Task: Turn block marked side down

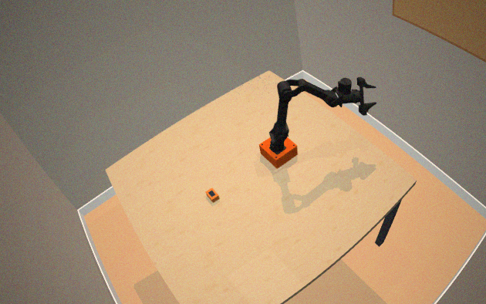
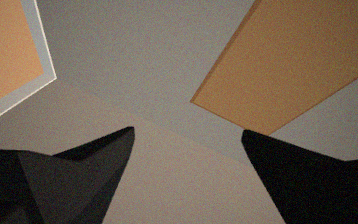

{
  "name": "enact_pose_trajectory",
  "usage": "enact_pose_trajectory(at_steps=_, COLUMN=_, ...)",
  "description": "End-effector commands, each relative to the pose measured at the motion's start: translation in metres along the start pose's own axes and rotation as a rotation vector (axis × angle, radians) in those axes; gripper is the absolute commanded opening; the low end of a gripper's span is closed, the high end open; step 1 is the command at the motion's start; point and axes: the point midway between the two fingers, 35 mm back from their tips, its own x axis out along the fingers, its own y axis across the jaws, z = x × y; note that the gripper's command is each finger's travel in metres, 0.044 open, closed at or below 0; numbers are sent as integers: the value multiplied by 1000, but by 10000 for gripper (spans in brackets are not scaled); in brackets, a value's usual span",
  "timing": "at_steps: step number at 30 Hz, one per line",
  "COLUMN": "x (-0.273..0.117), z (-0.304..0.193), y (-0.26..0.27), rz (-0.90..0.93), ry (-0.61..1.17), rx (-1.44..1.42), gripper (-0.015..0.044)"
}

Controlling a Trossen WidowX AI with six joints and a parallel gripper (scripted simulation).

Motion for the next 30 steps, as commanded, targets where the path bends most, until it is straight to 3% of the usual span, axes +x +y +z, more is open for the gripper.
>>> enact_pose_trajectory(at_steps=1, x=0, z=-3, y=2, rz=4, ry=5, rx=5, gripper=426)
enact_pose_trajectory(at_steps=9, x=-9, z=-110, y=75, rz=179, ry=205, rx=212, gripper=440)
enact_pose_trajectory(at_steps=14, x=-37, z=-184, y=120, rz=281, ry=369, rx=347, gripper=440)
enact_pose_trajectory(at_steps=21, x=-94, z=-268, y=175, rz=387, ry=595, rx=530, gripper=440)
enact_pose_trajectory(at_steps=30, x=-207, z=-360, y=245, rz=491, ry=918, rx=796, gripper=440)
